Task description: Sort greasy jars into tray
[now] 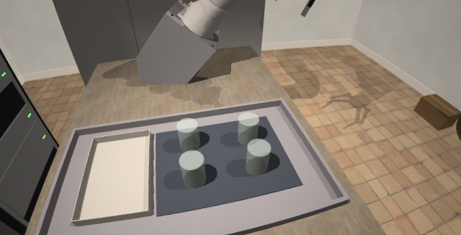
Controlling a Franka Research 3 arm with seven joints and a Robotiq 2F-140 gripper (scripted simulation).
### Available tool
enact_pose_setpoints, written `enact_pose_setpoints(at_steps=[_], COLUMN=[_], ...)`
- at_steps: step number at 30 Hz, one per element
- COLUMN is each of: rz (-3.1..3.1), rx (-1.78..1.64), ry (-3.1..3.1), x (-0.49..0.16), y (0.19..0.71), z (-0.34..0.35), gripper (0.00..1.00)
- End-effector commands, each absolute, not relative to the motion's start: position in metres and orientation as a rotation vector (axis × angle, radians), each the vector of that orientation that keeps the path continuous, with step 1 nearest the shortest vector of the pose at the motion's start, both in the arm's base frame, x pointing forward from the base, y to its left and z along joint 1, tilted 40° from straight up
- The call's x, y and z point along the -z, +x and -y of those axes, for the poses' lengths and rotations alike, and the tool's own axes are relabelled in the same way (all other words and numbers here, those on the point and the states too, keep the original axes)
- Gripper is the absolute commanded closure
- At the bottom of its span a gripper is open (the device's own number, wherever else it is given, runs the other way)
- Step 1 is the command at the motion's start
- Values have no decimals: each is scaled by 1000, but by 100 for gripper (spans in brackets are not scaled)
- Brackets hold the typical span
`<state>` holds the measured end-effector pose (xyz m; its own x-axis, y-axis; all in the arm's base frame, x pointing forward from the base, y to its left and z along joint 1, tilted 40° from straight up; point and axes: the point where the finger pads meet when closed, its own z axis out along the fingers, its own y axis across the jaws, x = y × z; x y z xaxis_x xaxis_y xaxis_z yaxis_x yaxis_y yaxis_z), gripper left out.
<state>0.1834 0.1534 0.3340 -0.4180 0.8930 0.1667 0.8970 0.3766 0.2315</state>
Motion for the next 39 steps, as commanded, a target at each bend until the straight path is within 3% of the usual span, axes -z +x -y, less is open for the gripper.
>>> enact_pose_setpoints(at_steps=[1,39], rz=[2595,1771], rx=[451,327], ry=[-1687,-2560], x=[-334,-408], y=[183,262], z=[-153,-126], gripper=[0,0])
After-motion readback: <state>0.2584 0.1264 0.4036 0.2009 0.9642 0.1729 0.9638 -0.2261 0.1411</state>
